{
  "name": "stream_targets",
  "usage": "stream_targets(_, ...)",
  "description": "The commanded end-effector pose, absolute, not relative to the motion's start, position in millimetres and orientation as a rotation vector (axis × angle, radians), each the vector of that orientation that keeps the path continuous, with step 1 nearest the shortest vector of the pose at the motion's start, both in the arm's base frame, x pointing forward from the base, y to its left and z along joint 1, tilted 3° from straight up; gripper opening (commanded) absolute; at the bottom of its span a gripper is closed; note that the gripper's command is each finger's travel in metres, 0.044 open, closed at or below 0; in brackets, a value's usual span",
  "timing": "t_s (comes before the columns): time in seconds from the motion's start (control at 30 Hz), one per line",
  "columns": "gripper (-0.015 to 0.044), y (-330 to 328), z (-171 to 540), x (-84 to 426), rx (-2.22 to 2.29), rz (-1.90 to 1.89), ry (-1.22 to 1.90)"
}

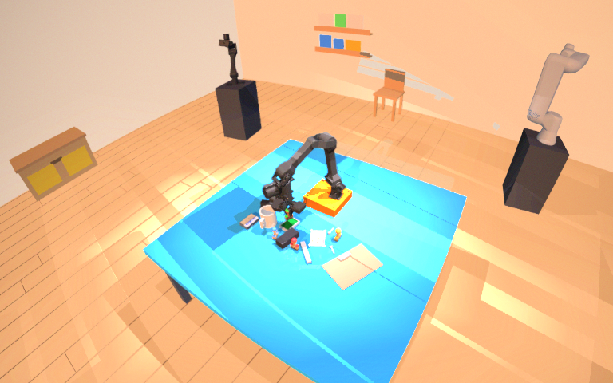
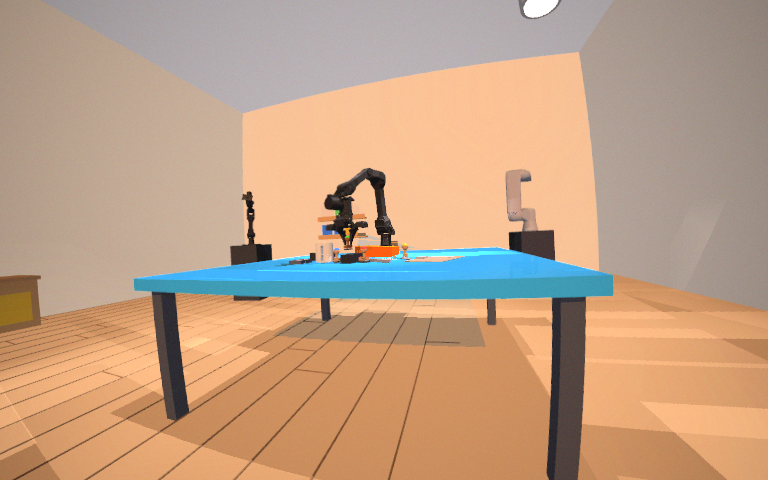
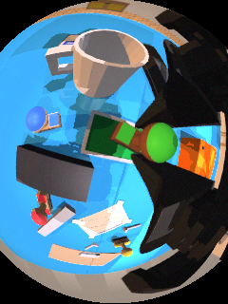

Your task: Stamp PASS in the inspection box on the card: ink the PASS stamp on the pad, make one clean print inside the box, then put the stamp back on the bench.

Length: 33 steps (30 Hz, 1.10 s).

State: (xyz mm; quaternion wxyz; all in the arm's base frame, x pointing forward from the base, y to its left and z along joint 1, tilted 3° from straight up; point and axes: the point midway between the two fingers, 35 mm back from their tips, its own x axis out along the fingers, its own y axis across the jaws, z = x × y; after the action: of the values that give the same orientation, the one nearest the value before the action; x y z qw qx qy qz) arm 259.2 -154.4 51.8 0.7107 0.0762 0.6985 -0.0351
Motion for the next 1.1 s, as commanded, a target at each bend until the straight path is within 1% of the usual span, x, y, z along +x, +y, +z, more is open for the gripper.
stream_targets(0.0, 0.0, -154.9, 60.6, 259.2, 0.164, -0.077, 1.545)
stream_targets(0.37, 0.0, -152.0, 73.1, 259.9, 0.155, -0.068, 1.546)
stream_targets(1.07, 0.0, -50.1, 78.1, 293.9, -0.139, 0.235, 1.532)
